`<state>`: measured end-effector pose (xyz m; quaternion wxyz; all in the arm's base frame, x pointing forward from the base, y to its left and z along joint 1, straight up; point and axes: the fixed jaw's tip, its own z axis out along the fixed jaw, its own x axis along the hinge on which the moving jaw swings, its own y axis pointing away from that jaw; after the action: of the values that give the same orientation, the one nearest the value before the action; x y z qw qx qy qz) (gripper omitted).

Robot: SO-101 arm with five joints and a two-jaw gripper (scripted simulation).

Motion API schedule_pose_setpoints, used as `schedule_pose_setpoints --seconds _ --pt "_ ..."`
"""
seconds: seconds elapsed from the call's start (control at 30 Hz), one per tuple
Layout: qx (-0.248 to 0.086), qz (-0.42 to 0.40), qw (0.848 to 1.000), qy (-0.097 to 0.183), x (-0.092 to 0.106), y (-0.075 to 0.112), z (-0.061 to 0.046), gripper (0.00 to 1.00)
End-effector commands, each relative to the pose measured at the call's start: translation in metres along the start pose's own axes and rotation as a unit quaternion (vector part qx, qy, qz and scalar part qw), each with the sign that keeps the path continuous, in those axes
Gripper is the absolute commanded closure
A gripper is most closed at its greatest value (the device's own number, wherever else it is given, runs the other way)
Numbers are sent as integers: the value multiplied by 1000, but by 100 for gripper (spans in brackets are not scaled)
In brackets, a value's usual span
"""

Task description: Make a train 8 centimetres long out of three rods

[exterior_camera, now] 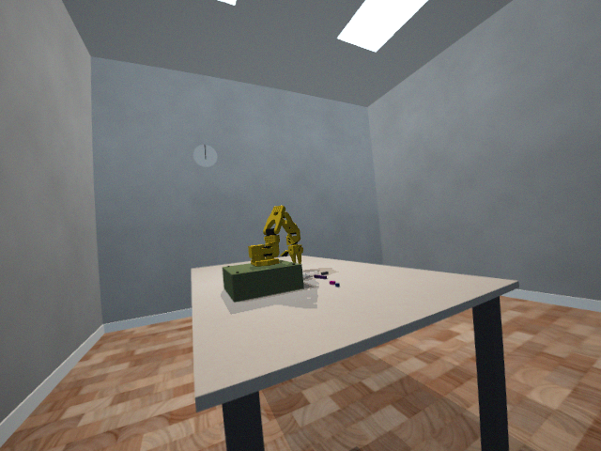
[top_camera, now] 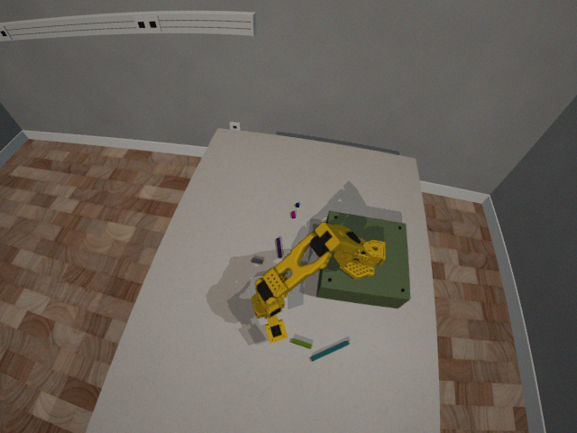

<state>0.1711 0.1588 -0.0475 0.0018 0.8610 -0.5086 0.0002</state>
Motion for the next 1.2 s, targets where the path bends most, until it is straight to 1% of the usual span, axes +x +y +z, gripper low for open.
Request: schedule_pose_setpoints --seconds 0.0,0.07,0.3,0.47,1.17 --pt "2 -1 1000 -1 0 0 -10 83" --pt "2 -1 1000 -1 0 0 -10 83" --pt "2 -1 1000 -1 0 0 -22 83" --pt "2 -1 1000 -1 0 1 -26 83" --pt "2 -1 1000 -1 0 1 -27 83"
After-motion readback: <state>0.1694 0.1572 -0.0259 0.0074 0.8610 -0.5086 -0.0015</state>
